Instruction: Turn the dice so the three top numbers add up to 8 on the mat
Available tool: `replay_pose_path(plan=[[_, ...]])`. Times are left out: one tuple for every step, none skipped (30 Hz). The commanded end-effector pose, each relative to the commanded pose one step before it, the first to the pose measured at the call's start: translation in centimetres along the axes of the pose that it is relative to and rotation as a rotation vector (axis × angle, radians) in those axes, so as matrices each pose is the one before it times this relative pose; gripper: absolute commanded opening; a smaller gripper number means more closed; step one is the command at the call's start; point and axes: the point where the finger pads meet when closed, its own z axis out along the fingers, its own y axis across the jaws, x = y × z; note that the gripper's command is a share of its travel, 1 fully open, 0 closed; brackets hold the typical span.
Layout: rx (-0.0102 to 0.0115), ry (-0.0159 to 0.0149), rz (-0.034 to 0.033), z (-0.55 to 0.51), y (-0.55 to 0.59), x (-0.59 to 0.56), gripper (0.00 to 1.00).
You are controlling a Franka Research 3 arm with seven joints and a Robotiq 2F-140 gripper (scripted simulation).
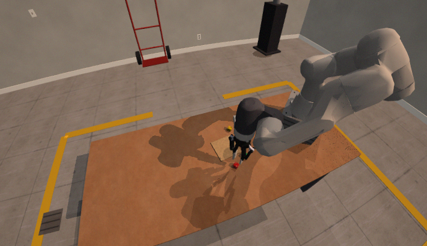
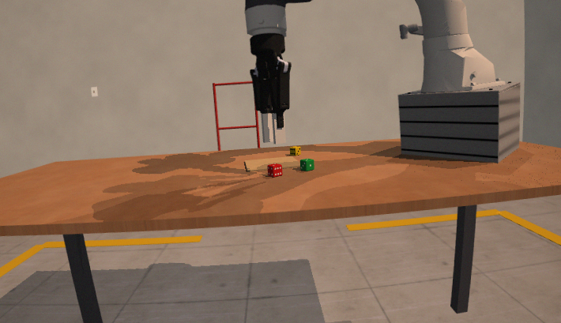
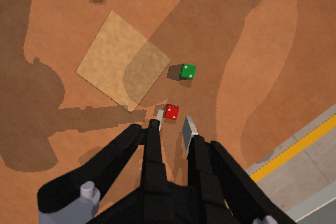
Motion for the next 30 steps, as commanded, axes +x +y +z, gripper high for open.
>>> replay_pose_path(plan=[[0.00343, -0.00385, -0.00294, 0.476, -0.139, -0.131, 0.25], [0.0, 0.0, 0.0, 0.0, 0.0, 0.0, 0.25], [0.0, 0.0, 0.0, 0.0, 0.0, 0.0, 0.25], [0.0, 0.0, 0.0, 0.151, 0.002, -0.005, 0.25], [0.0, 0.0, 0.0, 0.155, 0.002, -0.005, 0.25], [0.0, 0.0, 0.0, 0.159, 0.002, -0.005, 0.25], [0.0, 0.0, 0.0, 0.161, 0.002, -0.006, 0.25], [0.0, 0.0, 0.0, 0.164, 0.002, -0.005, 0.25], [0.0, 0.0, 0.0, 0.165, 0.002, -0.005, 0.25], [0.0, 0.0, 0.0, 0.165, 0.002, -0.006, 0.25], [0.0, 0.0, 0.0, 0.165, 0.002, -0.005, 0.25], [0.0, 0.0, 0.0, 0.164, 0.002, -0.006, 0.25], [0.0, 0.0, 0.0, 0.163, 0.002, -0.006, 0.25], [0.0, 0.0, 0.0, 0.161, 0.002, -0.005, 0.25], [0.0, 0.0, 0.0, 0.157, 0.002, -0.005, 0.25], [0.0, 0.0, 0.0, 0.154, 0.002, -0.005, 0.25], [0.0, 0.0, 0.0, 0.15, 0.002, -0.005, 0.25], [0.0, 0.0, 0.0, 0.145, 0.002, -0.005, 0.25], [0.0, 0.0, 0.0, 0.0, 0.0, 0.0, 0.25], [0.0, 0.0, 0.0, 0.0, 0.0, 0.0, 0.25], [0.0, 0.0, 0.0, 0.139, 0.002, -0.005, 0.25], [0.0, 0.0, 0.0, 0.133, 0.002, -0.004, 0.25], [0.0, 0.0, 0.0, 0.127, 0.002, -0.004, 0.25], [0.0, 0.0, 0.0, 0.119, 0.001, -0.004, 0.25], [0.0, 0.0, 0.0, 0.112, 0.001, -0.004, 0.25], [0.0, 0.0, 0.0, 0.104, 0.001, -0.003, 0.25], [0.0, 0.0, 0.0, 0.096, 0.001, -0.003, 0.25], [0.0, 0.0, 0.0, 0.088, 0.001, -0.003, 0.25], [0.0, 0.0, 0.0, 0.08, 0.001, -0.003, 0.25], [0.0, 0.0, 0.0, 0.071, 0.001, -0.003, 0.25]])
